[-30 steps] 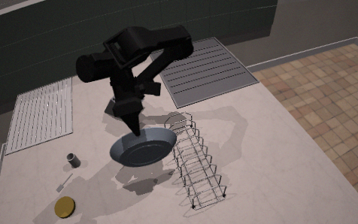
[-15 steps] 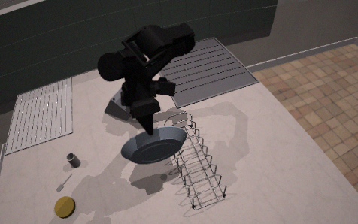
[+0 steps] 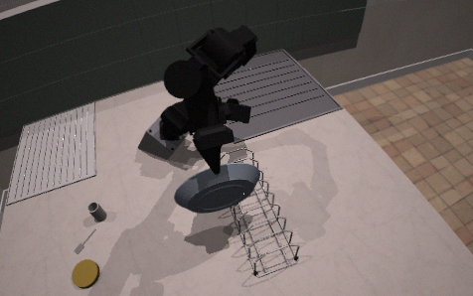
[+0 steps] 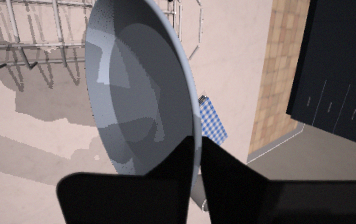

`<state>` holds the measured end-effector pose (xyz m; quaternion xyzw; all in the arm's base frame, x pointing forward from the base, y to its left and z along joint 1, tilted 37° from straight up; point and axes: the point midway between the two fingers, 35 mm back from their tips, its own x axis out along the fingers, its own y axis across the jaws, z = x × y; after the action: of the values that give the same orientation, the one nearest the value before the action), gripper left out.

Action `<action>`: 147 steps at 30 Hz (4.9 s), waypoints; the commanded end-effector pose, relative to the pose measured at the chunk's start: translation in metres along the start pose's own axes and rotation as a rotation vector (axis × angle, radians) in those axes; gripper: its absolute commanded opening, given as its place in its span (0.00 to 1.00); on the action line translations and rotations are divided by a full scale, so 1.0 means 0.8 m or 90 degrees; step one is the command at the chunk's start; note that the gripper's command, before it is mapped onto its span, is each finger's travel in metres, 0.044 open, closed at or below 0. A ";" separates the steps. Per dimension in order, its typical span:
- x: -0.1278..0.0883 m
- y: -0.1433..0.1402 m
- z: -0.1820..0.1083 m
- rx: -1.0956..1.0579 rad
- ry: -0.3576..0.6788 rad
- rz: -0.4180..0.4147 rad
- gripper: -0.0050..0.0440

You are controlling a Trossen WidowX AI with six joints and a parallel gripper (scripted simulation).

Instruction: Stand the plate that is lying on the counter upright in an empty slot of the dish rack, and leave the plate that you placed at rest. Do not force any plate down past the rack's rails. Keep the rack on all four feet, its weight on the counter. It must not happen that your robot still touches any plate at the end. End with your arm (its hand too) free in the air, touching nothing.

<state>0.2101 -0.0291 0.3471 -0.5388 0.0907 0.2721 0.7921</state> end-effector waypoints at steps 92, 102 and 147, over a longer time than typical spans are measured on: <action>-0.043 -0.009 0.099 0.015 -0.013 -0.099 0.10; -0.043 -0.009 0.099 0.015 -0.013 -0.099 0.10; -0.043 -0.009 0.099 0.015 -0.013 -0.099 0.10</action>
<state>0.1744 0.0289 0.3935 -0.5272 0.0512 0.2217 0.8187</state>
